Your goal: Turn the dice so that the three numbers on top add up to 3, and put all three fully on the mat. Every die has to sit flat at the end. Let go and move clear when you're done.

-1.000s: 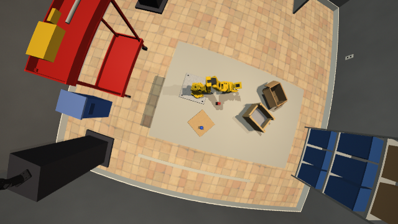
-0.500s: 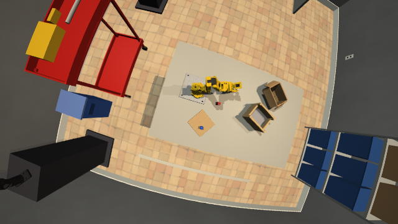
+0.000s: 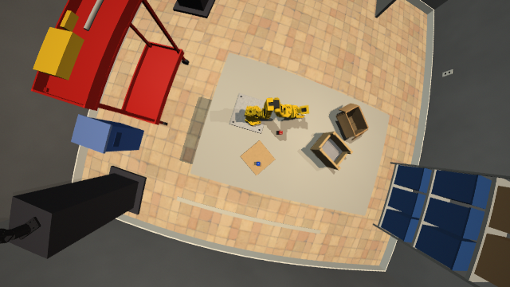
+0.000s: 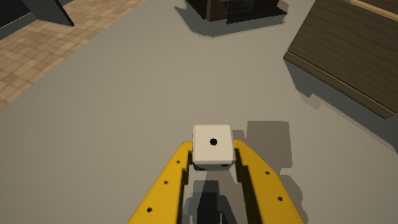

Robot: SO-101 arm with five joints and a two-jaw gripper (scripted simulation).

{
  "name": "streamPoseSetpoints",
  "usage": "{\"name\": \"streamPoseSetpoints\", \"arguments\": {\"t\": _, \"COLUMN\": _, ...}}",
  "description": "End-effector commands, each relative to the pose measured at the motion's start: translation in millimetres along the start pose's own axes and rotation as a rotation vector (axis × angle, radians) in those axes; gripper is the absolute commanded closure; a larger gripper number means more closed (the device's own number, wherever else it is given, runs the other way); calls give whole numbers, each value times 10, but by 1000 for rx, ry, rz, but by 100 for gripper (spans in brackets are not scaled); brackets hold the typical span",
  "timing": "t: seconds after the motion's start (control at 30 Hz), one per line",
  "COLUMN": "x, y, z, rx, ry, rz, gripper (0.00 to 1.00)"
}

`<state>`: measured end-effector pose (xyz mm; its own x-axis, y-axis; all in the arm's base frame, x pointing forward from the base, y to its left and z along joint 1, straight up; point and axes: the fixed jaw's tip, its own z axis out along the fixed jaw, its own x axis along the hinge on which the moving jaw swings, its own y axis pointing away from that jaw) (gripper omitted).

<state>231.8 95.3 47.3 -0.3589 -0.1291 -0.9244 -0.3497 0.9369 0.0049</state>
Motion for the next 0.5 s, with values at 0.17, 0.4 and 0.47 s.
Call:
{"name": "streamPoseSetpoints", "arguments": {"t": 0.17, "x": 54, "y": -8, "z": 2, "rx": 3, "ry": 8, "rz": -6, "gripper": 100}}
{"name": "streamPoseSetpoints", "arguments": {"t": 0.4, "x": 85, "y": -8, "z": 13, "rx": 3, "ry": 8, "rz": -6, "gripper": 100}}
{"name": "streamPoseSetpoints", "arguments": {"t": 0.47, "x": 85, "y": -8, "z": 13, "rx": 3, "ry": 8, "rz": -6, "gripper": 100}}
